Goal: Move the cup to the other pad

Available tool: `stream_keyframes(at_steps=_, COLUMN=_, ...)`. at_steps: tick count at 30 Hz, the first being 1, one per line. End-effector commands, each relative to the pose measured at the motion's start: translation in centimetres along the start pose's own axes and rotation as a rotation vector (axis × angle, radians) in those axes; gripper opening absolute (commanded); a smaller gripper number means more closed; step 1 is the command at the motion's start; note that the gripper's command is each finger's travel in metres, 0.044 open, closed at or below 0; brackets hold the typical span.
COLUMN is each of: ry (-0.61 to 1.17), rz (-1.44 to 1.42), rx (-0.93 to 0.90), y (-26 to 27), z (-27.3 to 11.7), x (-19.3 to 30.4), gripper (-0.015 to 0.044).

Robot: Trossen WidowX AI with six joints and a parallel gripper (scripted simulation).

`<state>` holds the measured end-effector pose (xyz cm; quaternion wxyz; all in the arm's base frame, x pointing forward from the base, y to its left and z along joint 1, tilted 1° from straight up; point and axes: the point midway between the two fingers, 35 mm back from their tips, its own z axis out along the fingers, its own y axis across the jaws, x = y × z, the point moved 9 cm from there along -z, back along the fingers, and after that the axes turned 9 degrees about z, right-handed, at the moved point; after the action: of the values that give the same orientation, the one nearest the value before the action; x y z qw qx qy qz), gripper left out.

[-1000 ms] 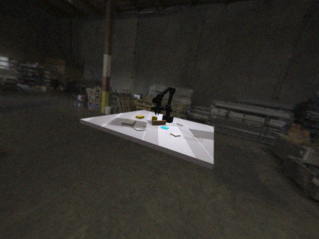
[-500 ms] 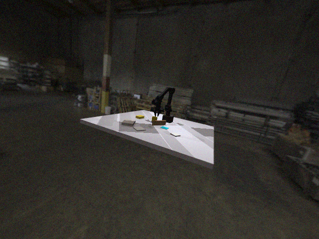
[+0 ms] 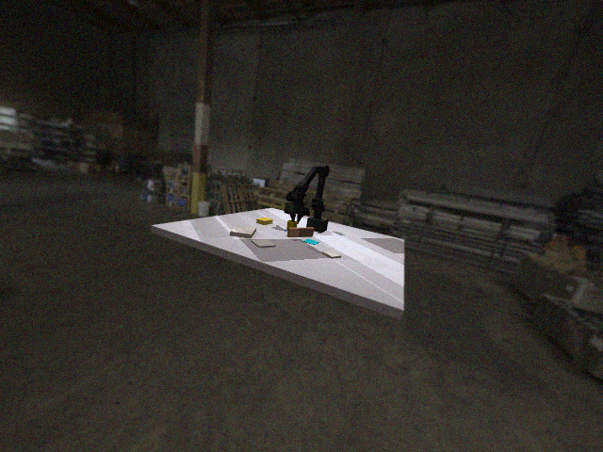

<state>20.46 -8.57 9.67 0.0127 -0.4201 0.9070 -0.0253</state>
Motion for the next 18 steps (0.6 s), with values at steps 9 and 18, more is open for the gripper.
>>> stream_keyframes(at_steps=9, ry=0.009, rz=-0.006, rx=-0.013, y=0.35, z=1.94, x=0.14, gripper=0.0166)
stream_keyframes(at_steps=18, ry=0.003, rz=0.000, rx=-0.008, y=0.33, z=1.74, x=0.11, gripper=0.0160)
